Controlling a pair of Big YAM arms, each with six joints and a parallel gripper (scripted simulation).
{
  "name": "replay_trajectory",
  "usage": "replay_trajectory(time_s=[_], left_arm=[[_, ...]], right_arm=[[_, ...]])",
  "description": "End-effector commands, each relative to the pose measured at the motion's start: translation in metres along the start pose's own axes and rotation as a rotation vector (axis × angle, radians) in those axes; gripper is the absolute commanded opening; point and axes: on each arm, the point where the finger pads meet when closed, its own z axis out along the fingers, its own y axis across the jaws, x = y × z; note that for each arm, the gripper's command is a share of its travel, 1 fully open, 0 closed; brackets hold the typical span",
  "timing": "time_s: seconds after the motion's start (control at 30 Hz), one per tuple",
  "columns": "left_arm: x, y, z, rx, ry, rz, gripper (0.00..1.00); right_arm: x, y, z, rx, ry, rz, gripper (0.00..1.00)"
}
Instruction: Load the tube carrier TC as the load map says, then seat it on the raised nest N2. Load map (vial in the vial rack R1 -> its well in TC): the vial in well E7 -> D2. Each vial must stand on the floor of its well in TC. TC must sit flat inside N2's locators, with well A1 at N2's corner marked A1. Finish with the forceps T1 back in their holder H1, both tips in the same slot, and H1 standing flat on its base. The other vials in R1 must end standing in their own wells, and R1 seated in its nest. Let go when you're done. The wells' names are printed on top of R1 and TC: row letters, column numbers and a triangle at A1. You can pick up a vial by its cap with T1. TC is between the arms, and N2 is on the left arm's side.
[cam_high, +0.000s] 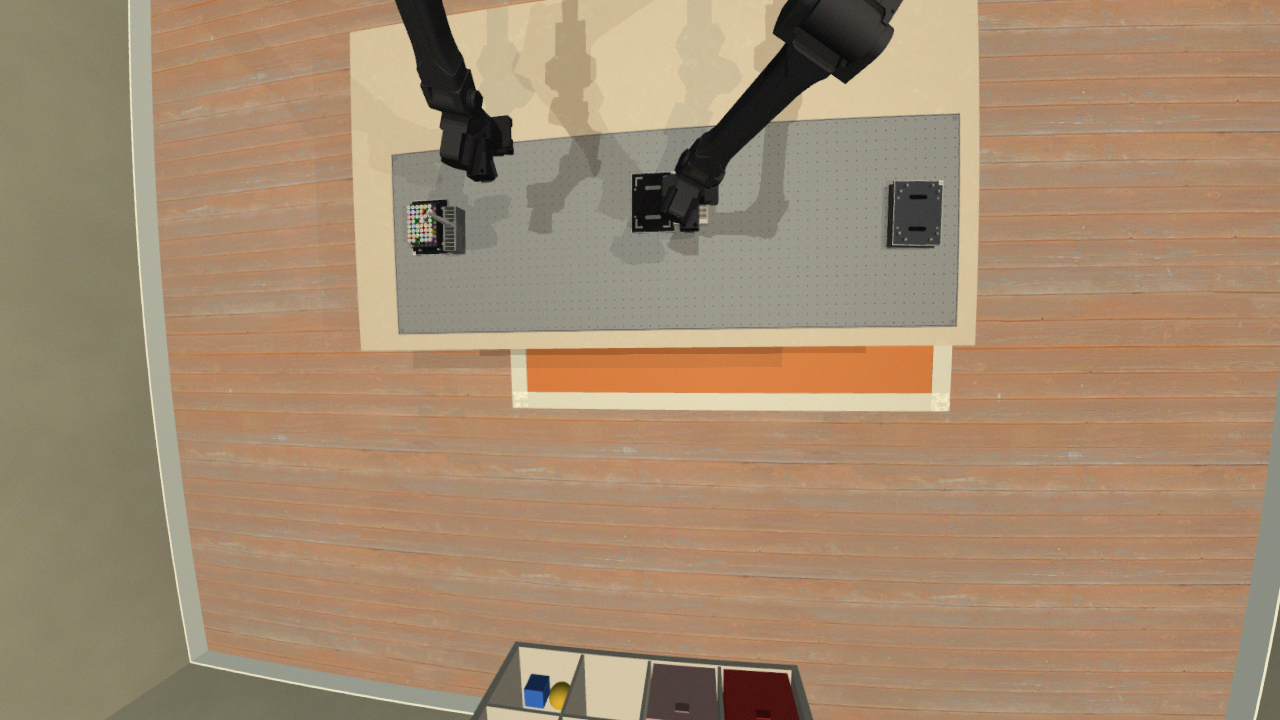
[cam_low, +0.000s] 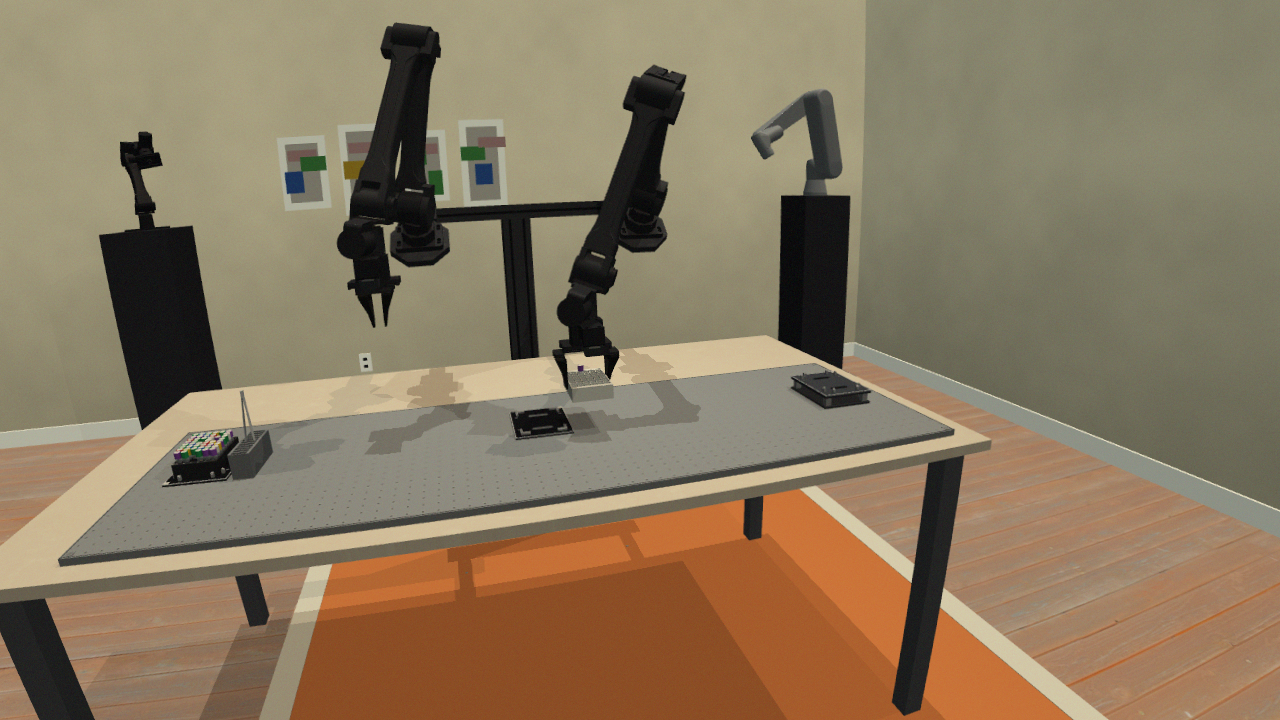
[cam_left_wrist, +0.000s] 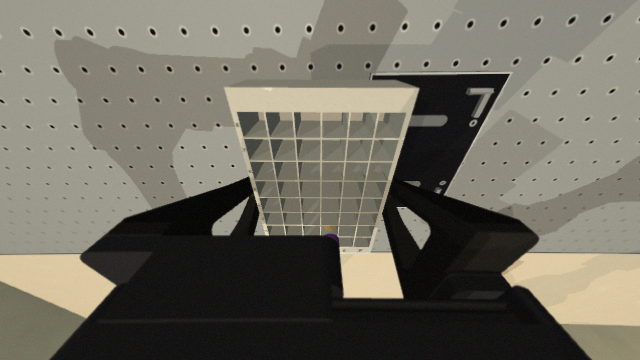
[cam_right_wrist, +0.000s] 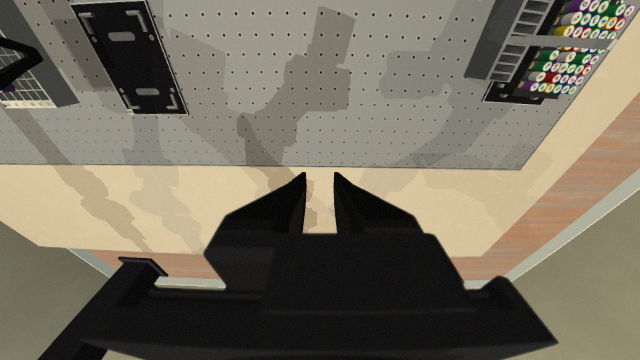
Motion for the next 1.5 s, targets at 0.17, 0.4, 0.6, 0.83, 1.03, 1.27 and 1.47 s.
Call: replay_trajectory(time_s=[0.17,0.4,0.6,0.83,1.03,1.27,1.47], left_arm=[[-0.015,0.001,-0.013,0.024,-0.035,0.015,0.0],[-0.016,0.024,-0.009,0.01,-0.033,0.001,0.0],[-0.016,0.034,-0.009,0.009,-0.032,0.002,0.0],[-0.016,0.043,-0.009,0.008,-0.032,0.003,0.0],[-0.017,0.053,-0.009,0.008,-0.033,0.003,0.0],[-0.018,0.061,-0.009,0.008,-0.033,0.003,0.0],[-0.018,0.071,-0.009,0.007,-0.031,0.004,0.0]], right_arm=[[-0.009,-0.002,-0.003,0.006,-0.016,0.006,0.24],[-0.009,-0.002,-0.003,0.006,-0.016,0.006,0.24],[-0.009,-0.002,-0.003,0.006,-0.016,0.006,0.24],[-0.009,-0.002,-0.003,0.006,-0.016,0.006,0.24],[-0.009,-0.002,-0.003,0.006,-0.016,0.006,0.24],[-0.009,-0.002,-0.003,0.006,-0.016,0.006,0.24],[-0.009,-0.002,-0.003,0.006,-0.016,0.006,0.24]])
